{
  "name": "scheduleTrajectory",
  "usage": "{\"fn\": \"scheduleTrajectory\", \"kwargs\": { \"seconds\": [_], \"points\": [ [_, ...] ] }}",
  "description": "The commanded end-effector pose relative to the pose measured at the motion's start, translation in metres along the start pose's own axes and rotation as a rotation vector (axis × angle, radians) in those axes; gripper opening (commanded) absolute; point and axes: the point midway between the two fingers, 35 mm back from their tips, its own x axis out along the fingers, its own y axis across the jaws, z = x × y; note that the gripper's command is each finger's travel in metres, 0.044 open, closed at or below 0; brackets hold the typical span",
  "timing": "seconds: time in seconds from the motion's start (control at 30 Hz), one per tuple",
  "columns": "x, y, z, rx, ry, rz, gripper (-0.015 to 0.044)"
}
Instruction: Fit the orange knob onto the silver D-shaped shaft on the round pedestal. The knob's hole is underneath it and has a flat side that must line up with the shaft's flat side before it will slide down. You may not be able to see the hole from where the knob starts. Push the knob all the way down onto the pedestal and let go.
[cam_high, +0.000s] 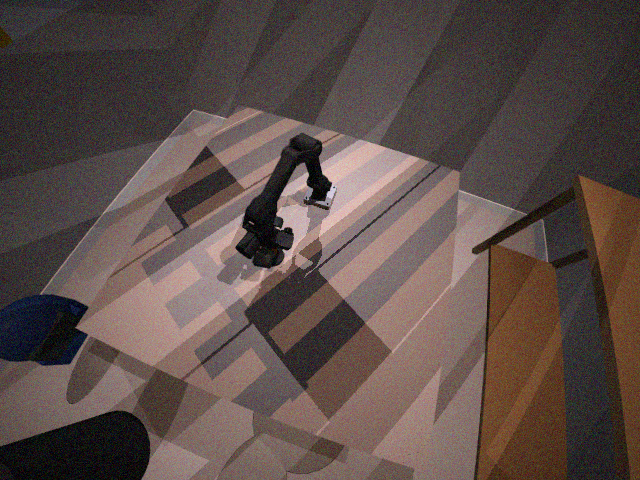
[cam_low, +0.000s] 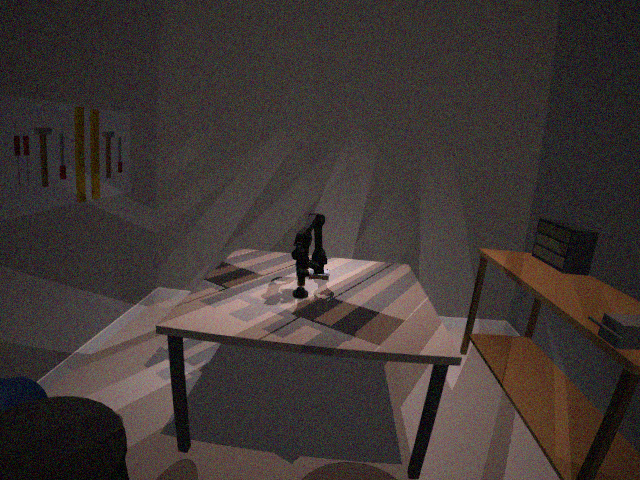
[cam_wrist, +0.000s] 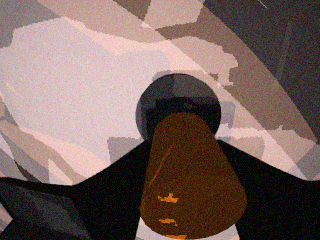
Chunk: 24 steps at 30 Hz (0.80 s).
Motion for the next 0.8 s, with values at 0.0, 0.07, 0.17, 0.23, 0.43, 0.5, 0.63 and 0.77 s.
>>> {"fn": "scheduleTrajectory", "kwargs": {
  "seconds": [0.0,0.07,0.17,0.23,0.43,0.5,0.63,0.77],
  "points": [
    [-0.0009,0.0000,-0.0007,0.334,0.003,-0.003,0.0000],
    [-0.0020,-0.0003,-0.0008,0.417,0.003,-0.003,0.0000],
    [-0.0037,-0.0008,-0.0008,0.438,0.003,-0.003,0.0000],
    [-0.0039,-0.0010,-0.0007,0.438,0.003,-0.003,0.0000],
    [-0.0012,-0.0007,-0.0004,0.438,0.003,-0.003,0.0000],
    [-0.0006,-0.0003,-0.0002,0.438,0.003,-0.003,0.0000],
    [0.0010,-0.0002,-0.0003,0.438,0.003,-0.003,0.0000],
    [0.0004,-0.0002,-0.0003,0.438,0.003,-0.003,0.0000]
  ]
}}
